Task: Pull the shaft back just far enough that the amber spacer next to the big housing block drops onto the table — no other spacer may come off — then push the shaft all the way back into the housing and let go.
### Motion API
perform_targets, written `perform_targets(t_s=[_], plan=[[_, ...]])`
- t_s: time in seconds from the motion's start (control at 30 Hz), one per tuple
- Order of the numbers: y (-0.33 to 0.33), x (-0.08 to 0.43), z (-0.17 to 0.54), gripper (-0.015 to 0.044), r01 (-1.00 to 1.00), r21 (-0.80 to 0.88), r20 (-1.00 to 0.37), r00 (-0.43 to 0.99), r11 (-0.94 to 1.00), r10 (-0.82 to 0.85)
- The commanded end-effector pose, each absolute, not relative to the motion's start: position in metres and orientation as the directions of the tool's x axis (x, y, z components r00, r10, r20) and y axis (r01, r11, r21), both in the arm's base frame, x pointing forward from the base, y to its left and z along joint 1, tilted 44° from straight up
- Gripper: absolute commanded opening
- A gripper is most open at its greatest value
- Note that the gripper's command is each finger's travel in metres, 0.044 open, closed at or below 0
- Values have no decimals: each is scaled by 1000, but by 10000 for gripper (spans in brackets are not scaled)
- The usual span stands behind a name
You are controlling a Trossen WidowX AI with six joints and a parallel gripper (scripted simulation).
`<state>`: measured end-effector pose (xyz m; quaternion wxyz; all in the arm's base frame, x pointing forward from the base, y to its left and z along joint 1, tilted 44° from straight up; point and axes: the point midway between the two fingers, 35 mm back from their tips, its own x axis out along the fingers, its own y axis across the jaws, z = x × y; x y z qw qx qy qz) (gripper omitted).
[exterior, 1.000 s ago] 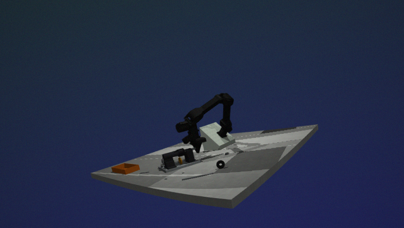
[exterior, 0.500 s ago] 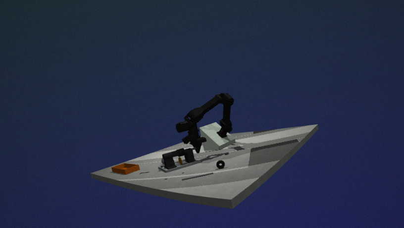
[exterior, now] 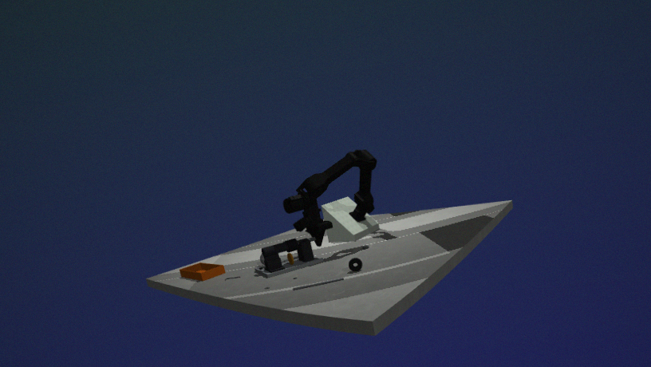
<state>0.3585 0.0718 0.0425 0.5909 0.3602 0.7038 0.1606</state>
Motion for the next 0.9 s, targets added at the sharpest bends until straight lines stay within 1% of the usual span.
perform_targets(t_s=[0.0, 0.87], plan=[[71, 360, 43, 0, 319, 650, -718, -40, 689, 695], [71, 362, 42, 0, 319, 651, -718, -40, 689, 695]])
